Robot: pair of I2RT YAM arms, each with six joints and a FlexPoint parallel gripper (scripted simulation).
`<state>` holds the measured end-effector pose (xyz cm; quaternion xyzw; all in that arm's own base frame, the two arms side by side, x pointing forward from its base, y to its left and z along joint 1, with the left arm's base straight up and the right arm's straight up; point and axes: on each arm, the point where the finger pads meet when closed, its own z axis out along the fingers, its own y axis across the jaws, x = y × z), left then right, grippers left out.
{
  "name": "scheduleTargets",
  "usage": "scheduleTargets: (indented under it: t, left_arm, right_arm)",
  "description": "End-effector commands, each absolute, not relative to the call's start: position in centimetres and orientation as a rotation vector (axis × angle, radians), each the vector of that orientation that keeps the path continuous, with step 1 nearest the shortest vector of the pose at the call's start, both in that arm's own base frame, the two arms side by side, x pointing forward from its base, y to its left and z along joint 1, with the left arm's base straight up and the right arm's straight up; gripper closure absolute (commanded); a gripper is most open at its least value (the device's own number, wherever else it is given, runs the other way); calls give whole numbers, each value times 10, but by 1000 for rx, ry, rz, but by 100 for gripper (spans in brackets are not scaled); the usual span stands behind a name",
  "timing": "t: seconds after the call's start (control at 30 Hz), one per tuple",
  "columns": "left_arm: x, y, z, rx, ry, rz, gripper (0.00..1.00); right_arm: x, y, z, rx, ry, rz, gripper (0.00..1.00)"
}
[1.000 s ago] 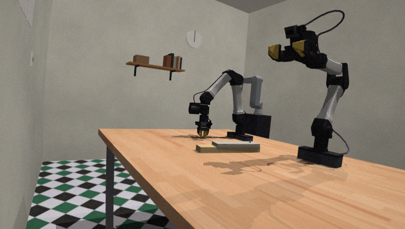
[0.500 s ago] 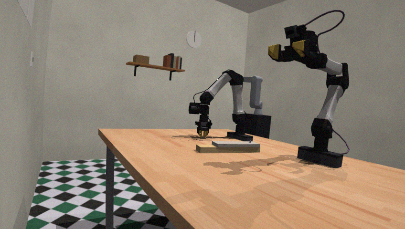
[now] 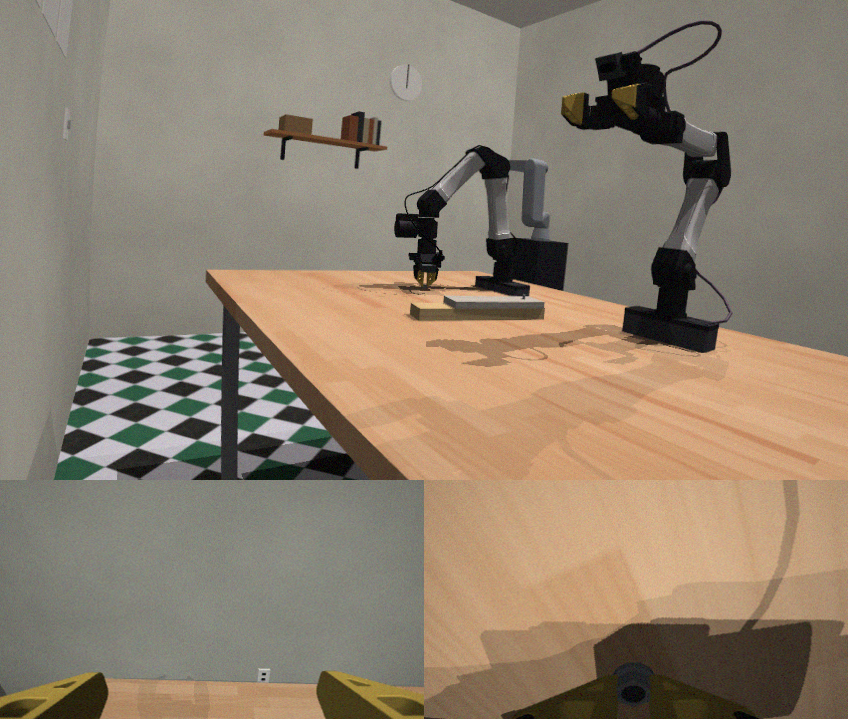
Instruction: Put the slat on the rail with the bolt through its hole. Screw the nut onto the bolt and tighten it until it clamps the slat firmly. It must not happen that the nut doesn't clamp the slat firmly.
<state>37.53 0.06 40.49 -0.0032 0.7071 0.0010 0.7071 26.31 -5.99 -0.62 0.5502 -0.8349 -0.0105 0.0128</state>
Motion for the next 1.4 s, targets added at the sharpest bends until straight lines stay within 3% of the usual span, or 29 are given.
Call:
scheduleTargets:
  t: [0.0, 1.37]
  left_arm:
    - [375, 0, 405, 0, 1562, 0, 0]
    - [375, 0, 405, 0, 1562, 0, 0]
  right_arm:
    - [271, -61, 15, 1736, -2624, 11, 86]
    - [268, -61, 61, 1736, -2627, 12, 86]
